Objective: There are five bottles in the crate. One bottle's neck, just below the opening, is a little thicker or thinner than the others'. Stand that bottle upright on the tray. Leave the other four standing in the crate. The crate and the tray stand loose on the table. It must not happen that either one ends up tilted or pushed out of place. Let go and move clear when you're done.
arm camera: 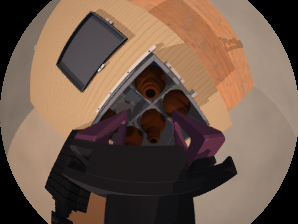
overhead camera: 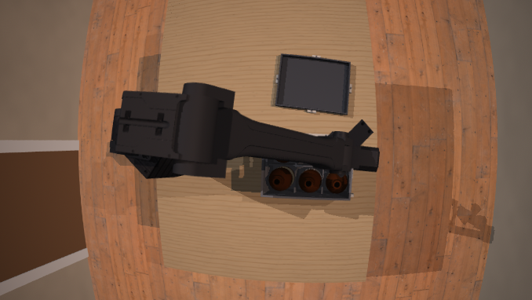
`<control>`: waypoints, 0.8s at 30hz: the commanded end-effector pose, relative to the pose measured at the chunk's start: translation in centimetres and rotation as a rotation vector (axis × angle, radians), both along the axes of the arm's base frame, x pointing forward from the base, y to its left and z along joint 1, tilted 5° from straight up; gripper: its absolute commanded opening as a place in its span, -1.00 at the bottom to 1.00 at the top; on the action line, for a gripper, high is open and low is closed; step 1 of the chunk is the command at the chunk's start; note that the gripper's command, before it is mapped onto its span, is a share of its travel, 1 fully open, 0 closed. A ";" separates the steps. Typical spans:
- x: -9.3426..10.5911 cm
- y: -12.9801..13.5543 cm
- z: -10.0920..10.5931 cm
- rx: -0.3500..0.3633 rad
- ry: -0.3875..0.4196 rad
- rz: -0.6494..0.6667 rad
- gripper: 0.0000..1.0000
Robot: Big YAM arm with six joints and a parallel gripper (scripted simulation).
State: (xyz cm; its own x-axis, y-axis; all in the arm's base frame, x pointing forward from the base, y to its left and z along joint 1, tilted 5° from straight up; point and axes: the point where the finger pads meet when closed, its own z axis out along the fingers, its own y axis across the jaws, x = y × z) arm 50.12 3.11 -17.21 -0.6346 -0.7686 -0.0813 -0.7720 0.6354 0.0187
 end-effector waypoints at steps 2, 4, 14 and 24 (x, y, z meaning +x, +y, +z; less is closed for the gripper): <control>2.0 0.5 -0.2 0.001 -0.037 -0.007 0.21; 2.3 0.6 0.1 0.002 -0.048 -0.006 0.21; 2.0 0.8 -1.5 0.001 -0.036 -0.002 0.21; 2.0 0.9 -2.6 0.001 -0.035 -0.002 0.21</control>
